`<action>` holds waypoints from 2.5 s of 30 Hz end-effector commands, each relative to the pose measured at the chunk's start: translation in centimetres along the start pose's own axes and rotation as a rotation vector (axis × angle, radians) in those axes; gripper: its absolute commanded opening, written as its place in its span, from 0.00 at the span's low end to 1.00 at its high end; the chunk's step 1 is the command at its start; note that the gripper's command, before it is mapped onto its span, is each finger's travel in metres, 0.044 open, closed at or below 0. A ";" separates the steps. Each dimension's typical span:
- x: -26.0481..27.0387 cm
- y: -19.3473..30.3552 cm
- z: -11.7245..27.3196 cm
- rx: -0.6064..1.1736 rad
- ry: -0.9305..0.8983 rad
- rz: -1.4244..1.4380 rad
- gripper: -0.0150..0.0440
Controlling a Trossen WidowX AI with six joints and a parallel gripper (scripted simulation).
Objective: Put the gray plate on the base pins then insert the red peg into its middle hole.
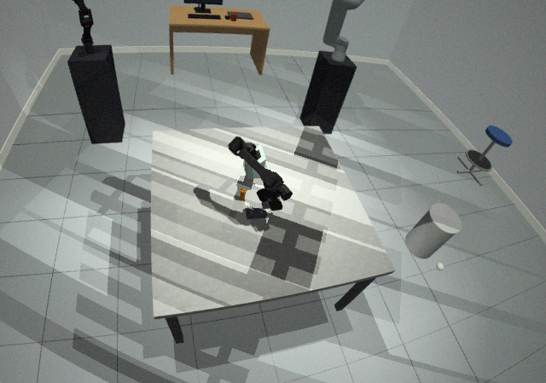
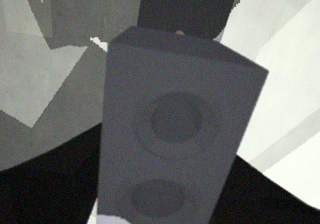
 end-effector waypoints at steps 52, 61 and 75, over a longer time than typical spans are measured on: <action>-1.6 -6.9 -4.2 -0.028 -0.001 -0.038 0.25; -1.6 -6.9 -5.0 -0.028 -0.001 -0.038 0.25; -1.6 -7.0 -7.2 -0.029 -0.001 -0.038 0.25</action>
Point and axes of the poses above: the point midway between the two fingers, 35 mm back from their tips, its own z axis back along the fingers, its own x axis across the jaws, y = z × x, the point moved 2 cm from there along z, back along the fingers, and after that the axes turned 3 degrees about z, right-handed, at the moved point
